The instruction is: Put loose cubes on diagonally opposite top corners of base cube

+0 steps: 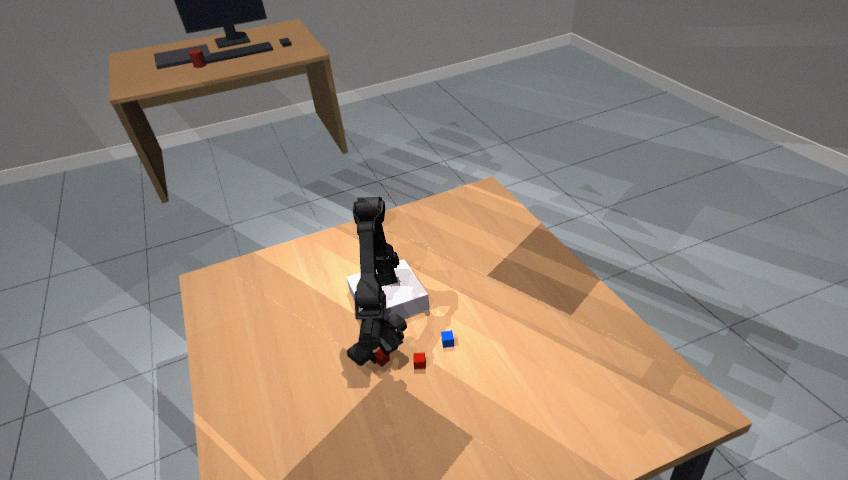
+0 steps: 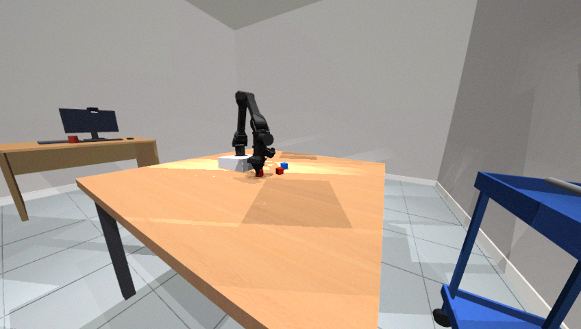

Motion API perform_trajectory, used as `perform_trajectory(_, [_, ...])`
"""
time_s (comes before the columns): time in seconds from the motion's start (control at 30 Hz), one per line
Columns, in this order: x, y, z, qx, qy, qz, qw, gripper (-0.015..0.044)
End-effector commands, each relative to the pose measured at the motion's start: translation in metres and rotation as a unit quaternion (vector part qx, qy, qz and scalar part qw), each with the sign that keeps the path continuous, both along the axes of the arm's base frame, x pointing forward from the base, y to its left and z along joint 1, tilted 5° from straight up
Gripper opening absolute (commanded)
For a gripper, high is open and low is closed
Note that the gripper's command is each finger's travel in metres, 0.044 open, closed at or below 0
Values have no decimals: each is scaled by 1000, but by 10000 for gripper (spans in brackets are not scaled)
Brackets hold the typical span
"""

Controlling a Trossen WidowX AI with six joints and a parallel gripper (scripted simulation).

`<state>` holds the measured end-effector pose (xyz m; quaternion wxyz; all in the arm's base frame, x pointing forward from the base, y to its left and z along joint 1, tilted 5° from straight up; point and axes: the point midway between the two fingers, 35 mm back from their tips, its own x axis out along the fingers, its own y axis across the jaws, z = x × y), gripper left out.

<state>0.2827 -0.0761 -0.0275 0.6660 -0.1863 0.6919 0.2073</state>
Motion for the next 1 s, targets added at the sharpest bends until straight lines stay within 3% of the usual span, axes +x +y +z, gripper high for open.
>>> perform_trajectory(0.0, [-2, 1, -2, 3, 2, 1, 1000, 160])
perform_trajectory(0.1, [-2, 1, -2, 3, 2, 1, 1000, 105])
perform_trajectory(0.97, [8, -3, 67, 2, 1, 1, 1000, 105])
